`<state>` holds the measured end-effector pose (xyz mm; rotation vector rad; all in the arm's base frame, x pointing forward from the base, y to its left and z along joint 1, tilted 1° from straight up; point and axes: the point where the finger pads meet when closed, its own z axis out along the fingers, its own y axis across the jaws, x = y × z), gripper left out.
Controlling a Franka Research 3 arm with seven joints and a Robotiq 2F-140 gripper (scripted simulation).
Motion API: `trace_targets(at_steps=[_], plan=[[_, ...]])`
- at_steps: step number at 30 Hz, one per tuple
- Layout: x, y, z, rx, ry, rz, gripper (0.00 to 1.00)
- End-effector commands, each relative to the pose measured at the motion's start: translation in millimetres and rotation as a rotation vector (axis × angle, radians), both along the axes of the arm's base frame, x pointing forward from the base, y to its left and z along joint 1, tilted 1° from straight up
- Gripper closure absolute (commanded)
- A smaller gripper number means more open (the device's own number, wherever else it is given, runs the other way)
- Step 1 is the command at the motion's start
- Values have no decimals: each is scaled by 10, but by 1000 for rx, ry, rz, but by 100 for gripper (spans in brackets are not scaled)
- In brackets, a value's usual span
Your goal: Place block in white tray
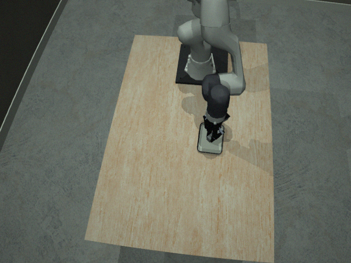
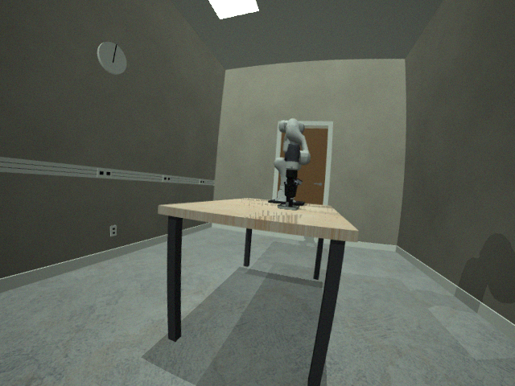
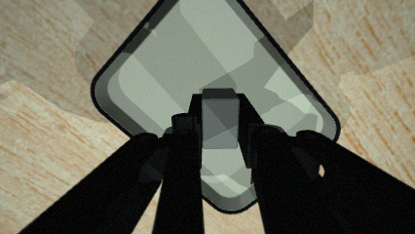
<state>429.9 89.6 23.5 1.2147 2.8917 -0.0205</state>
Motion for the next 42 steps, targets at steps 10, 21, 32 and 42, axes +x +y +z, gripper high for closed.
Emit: trace_targets(at_steps=[10, 21, 32, 42], plan=[[25, 15, 7, 3, -7, 4, 90], [25, 15, 7, 3, -7, 4, 65], [25, 15, 7, 3, -7, 4, 65], [25, 15, 7, 3, -7, 4, 65]])
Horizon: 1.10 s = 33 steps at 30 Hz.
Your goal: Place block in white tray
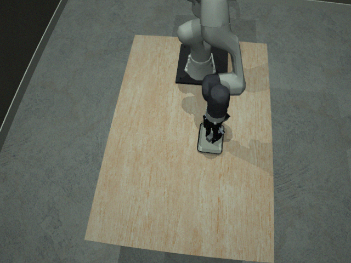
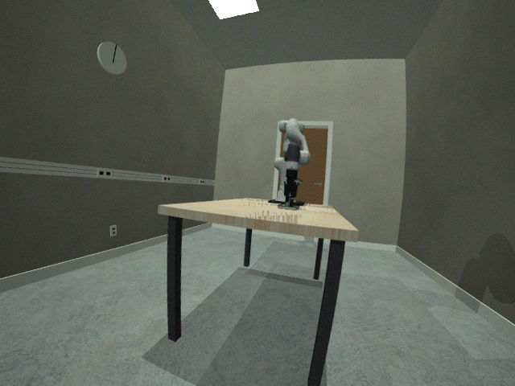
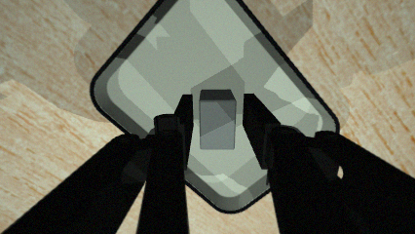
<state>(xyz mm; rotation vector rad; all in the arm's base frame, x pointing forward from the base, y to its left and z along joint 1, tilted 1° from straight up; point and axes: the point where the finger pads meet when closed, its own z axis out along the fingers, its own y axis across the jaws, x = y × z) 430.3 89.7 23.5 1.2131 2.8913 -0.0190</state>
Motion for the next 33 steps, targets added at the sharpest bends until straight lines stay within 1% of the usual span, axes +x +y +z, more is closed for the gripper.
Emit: trace_targets(at_steps=[1, 7, 14, 19, 28, 30, 33], plan=[[20, 14, 6, 2, -5, 3, 65], [20, 14, 13, 2, -5, 3, 65], [20, 14, 67, 3, -5, 3, 65], [19, 16, 184, 3, -5, 3, 65], [17, 19, 470, 3, -5, 3, 65], [17, 19, 470, 3, -5, 3, 65], [17, 20, 550, 2, -5, 3, 65]])
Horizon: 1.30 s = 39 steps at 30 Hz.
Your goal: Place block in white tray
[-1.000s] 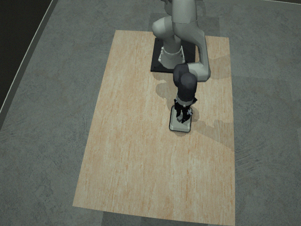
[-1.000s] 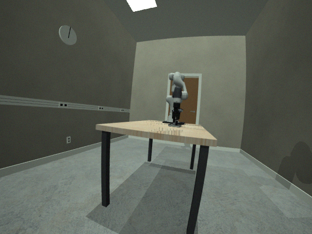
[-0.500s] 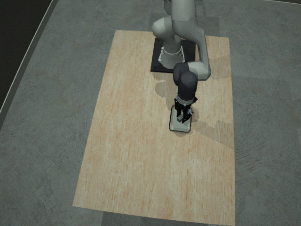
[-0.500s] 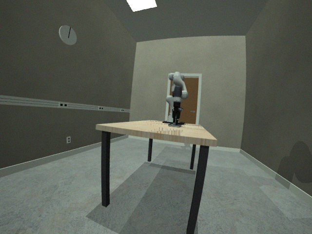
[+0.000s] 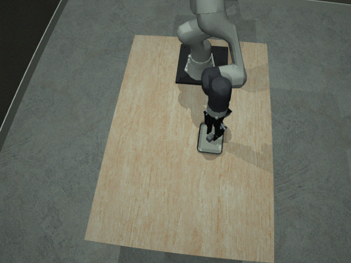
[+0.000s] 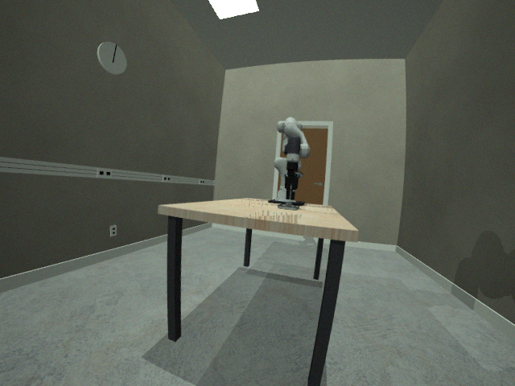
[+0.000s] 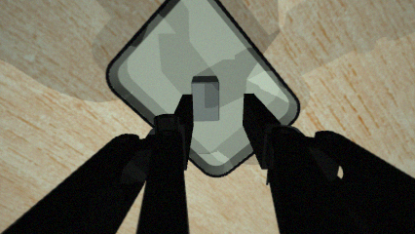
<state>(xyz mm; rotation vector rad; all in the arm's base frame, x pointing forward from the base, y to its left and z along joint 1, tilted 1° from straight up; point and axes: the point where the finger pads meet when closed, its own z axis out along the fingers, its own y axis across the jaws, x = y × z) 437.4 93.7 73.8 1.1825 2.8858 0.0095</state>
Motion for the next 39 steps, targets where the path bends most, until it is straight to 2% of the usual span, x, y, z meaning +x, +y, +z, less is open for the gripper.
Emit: trace_targets(at_steps=[1, 8, 35, 37, 39], plan=[[-54, -20, 69, -8, 17, -14, 65], [-55, -19, 141, -8, 17, -14, 65], [-58, -26, 142, -8, 17, -14, 65], [-136, -162, 147, -9, 17, -14, 65], [-363, -503, 147, -8, 17, -14, 65]])
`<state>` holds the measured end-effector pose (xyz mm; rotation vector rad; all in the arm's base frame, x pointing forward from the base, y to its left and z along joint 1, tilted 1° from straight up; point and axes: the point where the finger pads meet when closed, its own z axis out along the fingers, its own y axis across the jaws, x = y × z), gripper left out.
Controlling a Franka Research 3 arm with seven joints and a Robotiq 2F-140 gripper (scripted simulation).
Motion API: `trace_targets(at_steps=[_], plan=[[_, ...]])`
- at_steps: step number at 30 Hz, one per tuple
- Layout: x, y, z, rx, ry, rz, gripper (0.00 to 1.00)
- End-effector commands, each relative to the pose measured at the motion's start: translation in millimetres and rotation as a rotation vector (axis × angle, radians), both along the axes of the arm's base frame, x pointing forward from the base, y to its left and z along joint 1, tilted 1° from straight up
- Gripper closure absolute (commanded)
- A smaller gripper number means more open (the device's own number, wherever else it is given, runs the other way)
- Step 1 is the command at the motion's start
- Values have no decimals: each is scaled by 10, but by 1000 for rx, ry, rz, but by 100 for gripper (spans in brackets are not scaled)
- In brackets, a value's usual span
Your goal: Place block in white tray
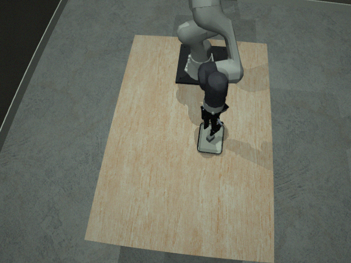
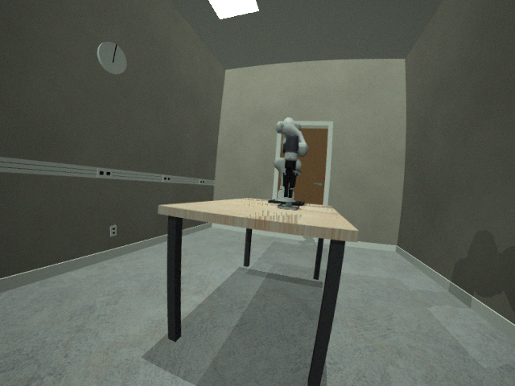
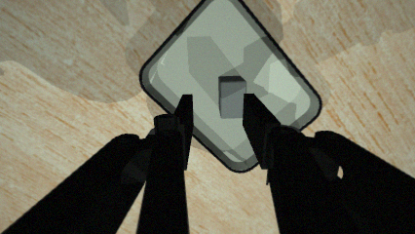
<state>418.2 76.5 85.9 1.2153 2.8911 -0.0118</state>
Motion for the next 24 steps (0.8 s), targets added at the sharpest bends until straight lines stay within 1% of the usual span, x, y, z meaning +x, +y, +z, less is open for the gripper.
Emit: trace_targets(at_steps=[1, 7, 9, 10, 11, 24], plan=[[-331, -579, 27, -3, -4, 4, 65], [-943, -1490, -10, -2, -4, 4, 65], [-943, -1490, -10, -2, -4, 4, 65], [-1158, -1832, 26, -2, -4, 4, 65], [-1184, -1871, 33, -2, -4, 4, 65], [-1184, -1871, 33, -2, -4, 4, 65]])
